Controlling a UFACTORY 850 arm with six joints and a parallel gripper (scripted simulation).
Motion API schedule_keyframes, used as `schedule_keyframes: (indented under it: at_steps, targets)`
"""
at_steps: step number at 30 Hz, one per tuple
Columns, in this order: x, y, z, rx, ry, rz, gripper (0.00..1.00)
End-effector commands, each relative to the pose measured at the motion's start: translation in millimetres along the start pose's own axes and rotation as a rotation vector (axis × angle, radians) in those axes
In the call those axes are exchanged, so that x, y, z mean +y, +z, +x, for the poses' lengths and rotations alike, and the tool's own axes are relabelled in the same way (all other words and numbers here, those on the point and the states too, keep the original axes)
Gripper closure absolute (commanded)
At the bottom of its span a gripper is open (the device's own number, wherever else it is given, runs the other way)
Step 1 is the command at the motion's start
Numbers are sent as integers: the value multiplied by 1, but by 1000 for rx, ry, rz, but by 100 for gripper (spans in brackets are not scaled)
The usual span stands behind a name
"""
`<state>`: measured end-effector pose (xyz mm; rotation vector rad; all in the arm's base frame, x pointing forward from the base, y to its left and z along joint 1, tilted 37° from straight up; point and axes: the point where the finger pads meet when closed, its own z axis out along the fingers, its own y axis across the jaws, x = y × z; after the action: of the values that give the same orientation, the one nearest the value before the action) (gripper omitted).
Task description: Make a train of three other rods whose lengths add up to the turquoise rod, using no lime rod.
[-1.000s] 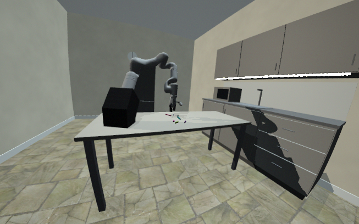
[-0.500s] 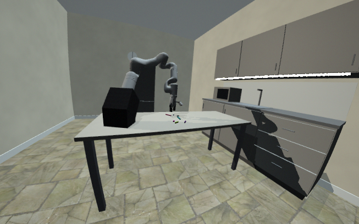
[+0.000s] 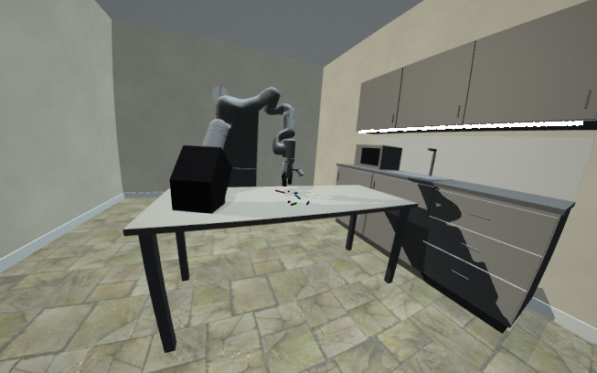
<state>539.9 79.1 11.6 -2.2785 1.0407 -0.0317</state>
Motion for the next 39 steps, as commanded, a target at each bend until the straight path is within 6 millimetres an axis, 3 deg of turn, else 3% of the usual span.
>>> schedule_keyframes:
  at_steps: [1,9,17,39]
  targets:
    - [0,0,0,1,0,1,0]
    - [0,0,1,1,-11,1,0]
    - [-1,0,4,1,-137,1,0]
    - [-1,0,21,1,-887,2,0]
